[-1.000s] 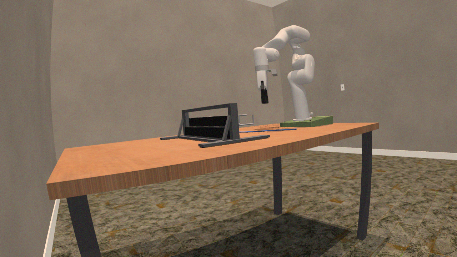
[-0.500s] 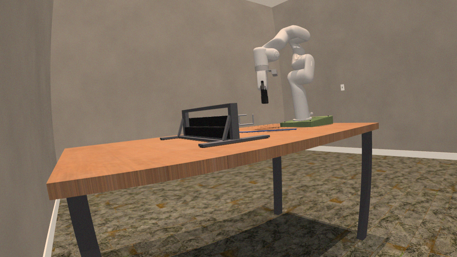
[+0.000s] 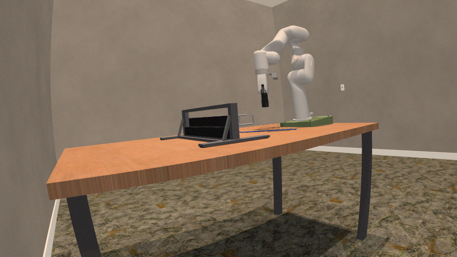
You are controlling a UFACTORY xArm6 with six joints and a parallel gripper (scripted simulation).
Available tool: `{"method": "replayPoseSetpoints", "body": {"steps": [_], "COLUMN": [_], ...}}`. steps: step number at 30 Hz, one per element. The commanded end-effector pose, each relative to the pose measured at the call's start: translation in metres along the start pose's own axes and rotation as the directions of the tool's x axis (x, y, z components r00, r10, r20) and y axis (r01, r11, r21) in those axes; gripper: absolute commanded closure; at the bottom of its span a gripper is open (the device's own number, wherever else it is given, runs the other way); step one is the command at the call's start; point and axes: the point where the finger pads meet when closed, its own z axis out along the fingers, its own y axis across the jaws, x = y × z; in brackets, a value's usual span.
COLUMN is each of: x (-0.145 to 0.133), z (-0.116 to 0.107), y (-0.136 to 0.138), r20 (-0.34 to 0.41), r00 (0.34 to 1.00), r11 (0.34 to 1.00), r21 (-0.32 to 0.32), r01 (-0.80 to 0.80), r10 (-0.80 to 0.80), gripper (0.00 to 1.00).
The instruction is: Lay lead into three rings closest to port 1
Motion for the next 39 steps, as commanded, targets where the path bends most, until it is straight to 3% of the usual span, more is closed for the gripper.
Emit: {"method": "replayPoseSetpoints", "body": {"steps": [1, 22, 39], "x": [-0.001, -0.002, -0.002], "z": [0.014, 0.09, 0.117], "y": [0.001, 0.002, 0.002], "r20": [0.002, 0.002, 0.002], "r00": [1.0, 1.0, 1.0], "r11": [1.0, 1.0, 1.0], "r21": [-0.003, -0.003, -0.003], "r01": [0.0, 0.0, 0.0], "r10": [0.0, 0.0, 0.0], "gripper": [0.67, 0.67, 0.67]}}
